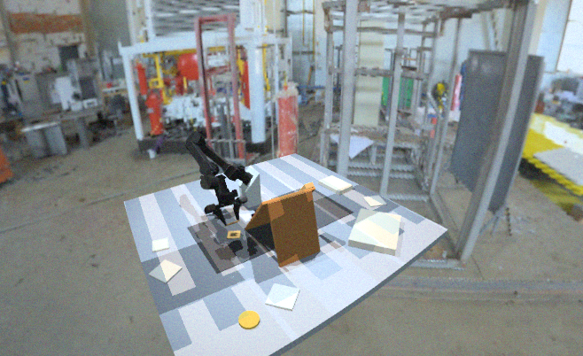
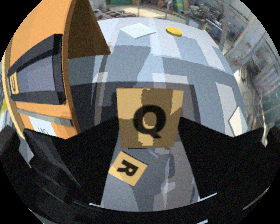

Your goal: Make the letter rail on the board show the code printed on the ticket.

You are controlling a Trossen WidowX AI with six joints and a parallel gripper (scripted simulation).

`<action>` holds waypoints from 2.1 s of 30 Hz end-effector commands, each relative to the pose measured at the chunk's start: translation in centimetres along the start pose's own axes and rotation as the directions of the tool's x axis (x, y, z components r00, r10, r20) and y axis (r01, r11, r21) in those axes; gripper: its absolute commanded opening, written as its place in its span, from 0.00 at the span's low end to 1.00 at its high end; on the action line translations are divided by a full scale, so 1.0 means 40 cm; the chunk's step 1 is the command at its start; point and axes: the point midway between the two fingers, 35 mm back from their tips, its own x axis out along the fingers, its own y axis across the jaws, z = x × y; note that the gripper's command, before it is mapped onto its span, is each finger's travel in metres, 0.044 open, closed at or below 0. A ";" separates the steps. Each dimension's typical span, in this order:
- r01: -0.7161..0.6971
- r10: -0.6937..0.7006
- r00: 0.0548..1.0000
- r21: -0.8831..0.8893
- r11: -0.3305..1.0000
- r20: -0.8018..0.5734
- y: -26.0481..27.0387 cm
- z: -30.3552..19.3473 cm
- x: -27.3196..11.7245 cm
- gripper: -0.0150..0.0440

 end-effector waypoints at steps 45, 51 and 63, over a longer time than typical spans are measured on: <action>0.009 -0.021 0.985 0.071 0.997 0.168 0.013 0.097 -0.021 0.25; 0.009 -0.021 0.985 0.071 0.997 0.168 0.021 0.098 -0.020 0.25; 0.009 -0.021 0.986 0.071 0.997 0.168 0.036 0.099 -0.020 0.25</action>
